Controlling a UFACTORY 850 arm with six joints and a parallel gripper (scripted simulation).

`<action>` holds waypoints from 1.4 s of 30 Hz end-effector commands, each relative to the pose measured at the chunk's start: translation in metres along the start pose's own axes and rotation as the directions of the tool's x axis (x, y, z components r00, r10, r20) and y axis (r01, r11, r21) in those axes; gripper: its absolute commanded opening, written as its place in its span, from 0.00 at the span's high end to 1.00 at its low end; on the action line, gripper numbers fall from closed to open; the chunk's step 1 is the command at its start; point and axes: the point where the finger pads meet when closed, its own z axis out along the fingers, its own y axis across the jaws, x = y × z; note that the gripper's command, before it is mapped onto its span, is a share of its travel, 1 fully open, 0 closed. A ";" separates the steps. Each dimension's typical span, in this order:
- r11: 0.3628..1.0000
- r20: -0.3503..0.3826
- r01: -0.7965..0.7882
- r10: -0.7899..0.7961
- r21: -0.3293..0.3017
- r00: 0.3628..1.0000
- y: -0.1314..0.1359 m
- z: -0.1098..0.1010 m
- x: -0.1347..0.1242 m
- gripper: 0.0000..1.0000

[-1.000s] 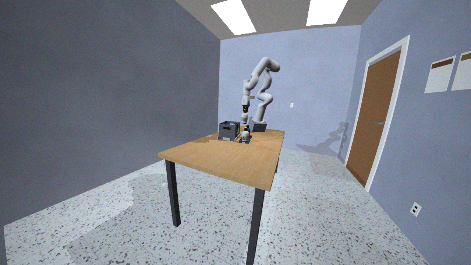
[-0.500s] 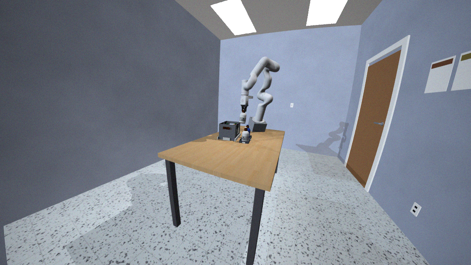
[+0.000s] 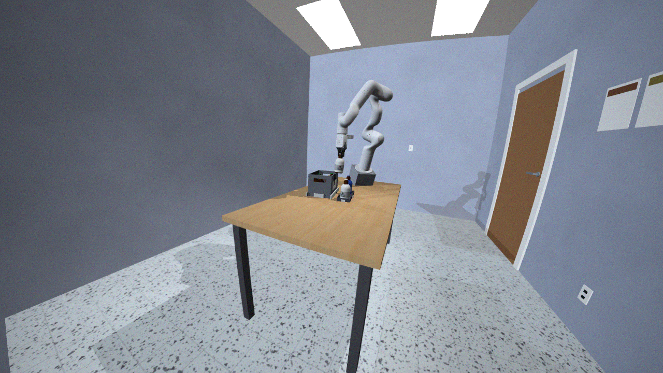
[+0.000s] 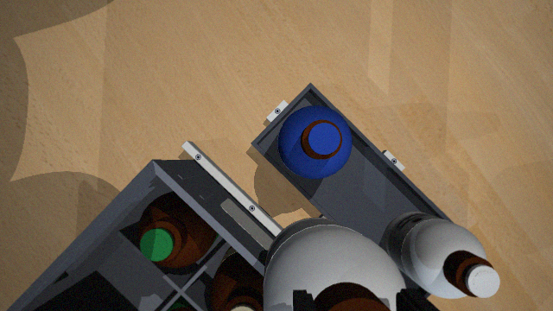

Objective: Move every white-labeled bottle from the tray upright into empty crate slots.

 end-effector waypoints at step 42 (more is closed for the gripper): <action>1.000 0.002 0.001 -0.001 -0.001 1.000 -0.088 -0.001 -0.031 1.00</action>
